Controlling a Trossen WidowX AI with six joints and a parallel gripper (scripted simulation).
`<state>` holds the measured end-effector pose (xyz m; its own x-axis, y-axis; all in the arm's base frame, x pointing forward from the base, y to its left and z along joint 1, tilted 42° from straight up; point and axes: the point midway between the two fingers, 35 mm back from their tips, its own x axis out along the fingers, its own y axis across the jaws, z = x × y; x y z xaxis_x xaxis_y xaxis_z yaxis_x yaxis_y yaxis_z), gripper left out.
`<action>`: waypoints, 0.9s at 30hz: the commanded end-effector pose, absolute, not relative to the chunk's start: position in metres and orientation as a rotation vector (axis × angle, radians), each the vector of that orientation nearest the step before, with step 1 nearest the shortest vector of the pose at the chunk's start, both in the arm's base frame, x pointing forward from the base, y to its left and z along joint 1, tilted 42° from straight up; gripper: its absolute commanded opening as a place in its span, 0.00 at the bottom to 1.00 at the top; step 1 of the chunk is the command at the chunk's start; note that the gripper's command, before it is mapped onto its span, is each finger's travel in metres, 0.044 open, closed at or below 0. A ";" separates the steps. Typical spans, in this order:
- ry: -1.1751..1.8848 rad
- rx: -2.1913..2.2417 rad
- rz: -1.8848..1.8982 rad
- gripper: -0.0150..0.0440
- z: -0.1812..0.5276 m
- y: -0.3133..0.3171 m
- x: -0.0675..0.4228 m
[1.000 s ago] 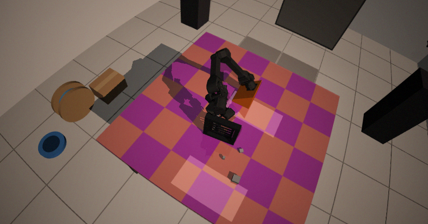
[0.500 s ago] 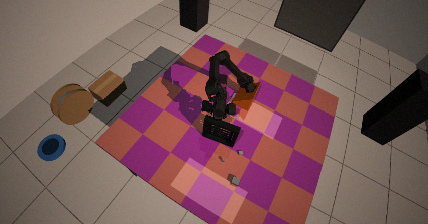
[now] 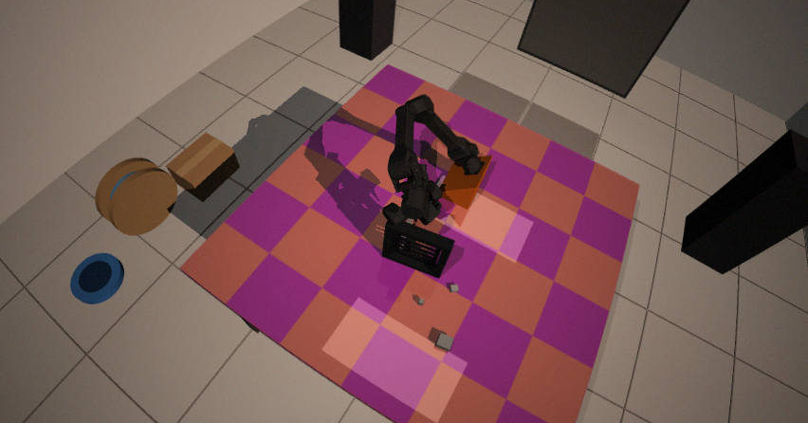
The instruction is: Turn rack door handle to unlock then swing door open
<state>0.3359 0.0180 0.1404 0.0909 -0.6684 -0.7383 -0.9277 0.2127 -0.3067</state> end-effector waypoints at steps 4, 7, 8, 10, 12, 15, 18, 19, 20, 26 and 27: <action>1.632 -1.777 0.711 0.75 0.140 0.019 0.337; 1.616 -1.880 0.851 0.75 0.140 0.019 0.337; 1.609 -1.914 0.899 0.75 0.140 0.019 0.337; 1.591 -1.980 0.996 0.75 0.140 0.019 0.337; 1.578 -2.023 1.061 0.75 0.140 0.019 0.337; 1.576 -2.028 1.069 0.75 0.140 0.019 0.337; 1.576 -2.028 1.069 0.75 0.140 0.019 0.337; 1.576 -2.028 1.069 0.75 0.140 0.019 0.337; 1.576 -2.028 1.069 0.74 0.140 0.019 0.337; 1.576 -2.028 1.069 0.67 0.140 0.019 0.337; 1.576 -2.028 1.069 0.66 0.140 0.019 0.337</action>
<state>0.3365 0.0180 0.1403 0.0928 -0.6677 -0.7386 -0.9368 -0.3098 0.1624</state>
